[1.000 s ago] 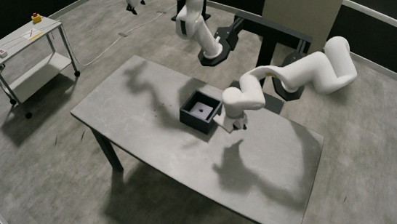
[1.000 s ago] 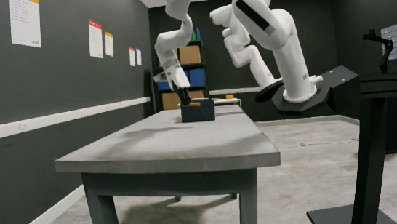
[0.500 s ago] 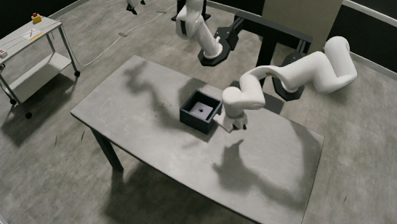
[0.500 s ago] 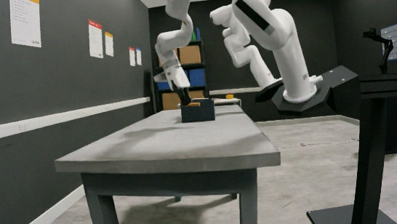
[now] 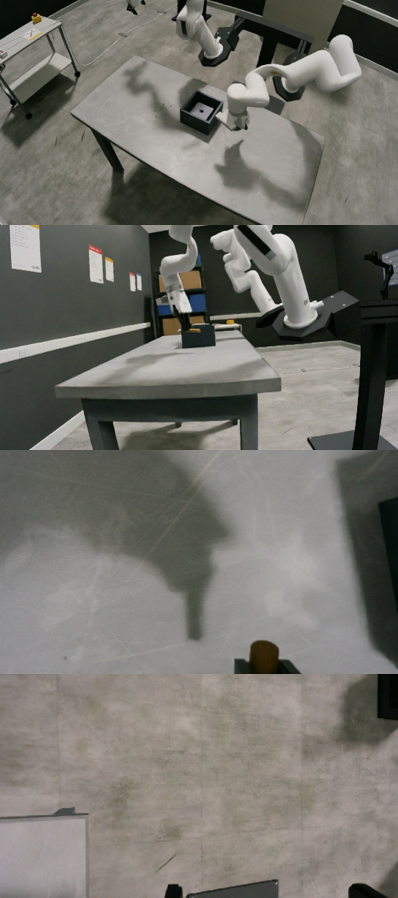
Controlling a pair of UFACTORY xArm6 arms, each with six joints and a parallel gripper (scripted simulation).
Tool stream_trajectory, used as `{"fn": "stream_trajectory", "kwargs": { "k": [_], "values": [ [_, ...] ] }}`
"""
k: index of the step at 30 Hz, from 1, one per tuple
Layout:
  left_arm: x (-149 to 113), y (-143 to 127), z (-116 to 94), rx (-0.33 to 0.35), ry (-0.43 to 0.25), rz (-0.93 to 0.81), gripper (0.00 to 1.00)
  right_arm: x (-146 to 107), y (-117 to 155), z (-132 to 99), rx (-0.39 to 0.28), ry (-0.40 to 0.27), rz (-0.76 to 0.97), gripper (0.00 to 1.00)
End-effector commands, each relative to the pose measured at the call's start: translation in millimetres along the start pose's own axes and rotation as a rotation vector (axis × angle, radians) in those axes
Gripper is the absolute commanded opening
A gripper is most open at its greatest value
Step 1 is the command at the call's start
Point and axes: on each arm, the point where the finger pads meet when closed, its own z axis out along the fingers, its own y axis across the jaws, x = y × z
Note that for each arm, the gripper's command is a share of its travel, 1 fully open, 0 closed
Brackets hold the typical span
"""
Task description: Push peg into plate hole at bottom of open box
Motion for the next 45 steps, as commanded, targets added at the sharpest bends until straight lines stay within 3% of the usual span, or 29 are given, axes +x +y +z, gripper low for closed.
{"fn": "stream_trajectory", "kwargs": {
  "k": [1,13,15,30,32,45],
  "values": [
    [0.8,-0.3,-0.7,0.001,0.045,-0.001,0.00,0.4,0.1,-0.8,0.000,0.002,0.000,1.00],
    [1.0,-0.6,-0.7,0.002,0.285,-0.002,0.00,0.4,0.1,-0.8,0.000,0.002,0.000,1.00],
    [1.0,-0.6,-0.7,0.002,0.285,-0.002,0.00,0.4,0.1,-0.8,0.000,0.002,0.000,1.00],
    [0.7,-0.3,-0.8,0.002,0.574,-0.002,0.00,0.4,0.1,-0.8,0.000,0.002,0.000,1.00],
    [0.7,-0.3,-0.8,0.002,0.574,-0.002,0.00,0.4,0.1,-0.8,0.000,0.002,0.000,1.00],
    [0.1,-0.4,-0.3,0.003,0.816,-0.001,0.00,0.4,0.1,-0.8,0.000,0.002,0.000,1.00]
  ]
}}
